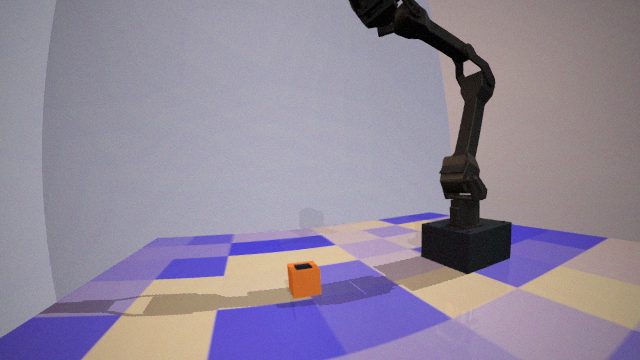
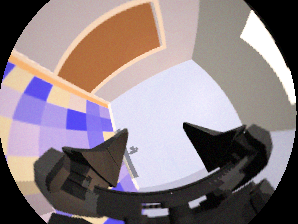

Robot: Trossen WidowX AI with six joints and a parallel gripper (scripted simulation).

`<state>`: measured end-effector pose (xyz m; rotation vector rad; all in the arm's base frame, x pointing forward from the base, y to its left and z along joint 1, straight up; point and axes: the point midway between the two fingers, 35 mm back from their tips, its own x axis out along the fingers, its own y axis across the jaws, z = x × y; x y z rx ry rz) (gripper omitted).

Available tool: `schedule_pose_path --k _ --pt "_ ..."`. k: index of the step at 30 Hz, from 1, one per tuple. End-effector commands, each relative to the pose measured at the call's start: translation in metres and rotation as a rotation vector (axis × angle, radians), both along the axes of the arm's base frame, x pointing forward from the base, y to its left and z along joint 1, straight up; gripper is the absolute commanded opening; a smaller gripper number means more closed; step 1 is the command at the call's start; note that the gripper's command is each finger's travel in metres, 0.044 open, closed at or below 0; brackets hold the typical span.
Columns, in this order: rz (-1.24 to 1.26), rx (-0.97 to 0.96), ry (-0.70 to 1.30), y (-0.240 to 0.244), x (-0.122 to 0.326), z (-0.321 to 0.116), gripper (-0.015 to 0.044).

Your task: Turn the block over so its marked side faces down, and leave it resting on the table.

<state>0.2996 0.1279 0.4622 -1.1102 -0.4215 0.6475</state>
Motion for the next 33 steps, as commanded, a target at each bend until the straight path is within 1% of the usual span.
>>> schedule_pose_path --k 1,6,11,16,22,25,33 --pt "-0.130 0.087 0.333 -0.013 0.049 -0.058 0.0440" --pt "-0.315 0.181 0.690 -0.032 0.087 -0.131 0.0440" --pt "-0.556 0.265 1.037 -0.056 0.106 -0.210 0.0440" --pt "-0.849 0.325 1.345 -0.084 0.106 -0.287 0.0440" --pt "-1.270 0.345 1.643 -0.118 0.081 -0.367 0.0440" --pt "-1.374 0.339 1.695 -0.126 0.072 -0.383 0.0440" --pt "-1.374 0.339 1.695 -0.132 0.072 -0.383 0.0440"
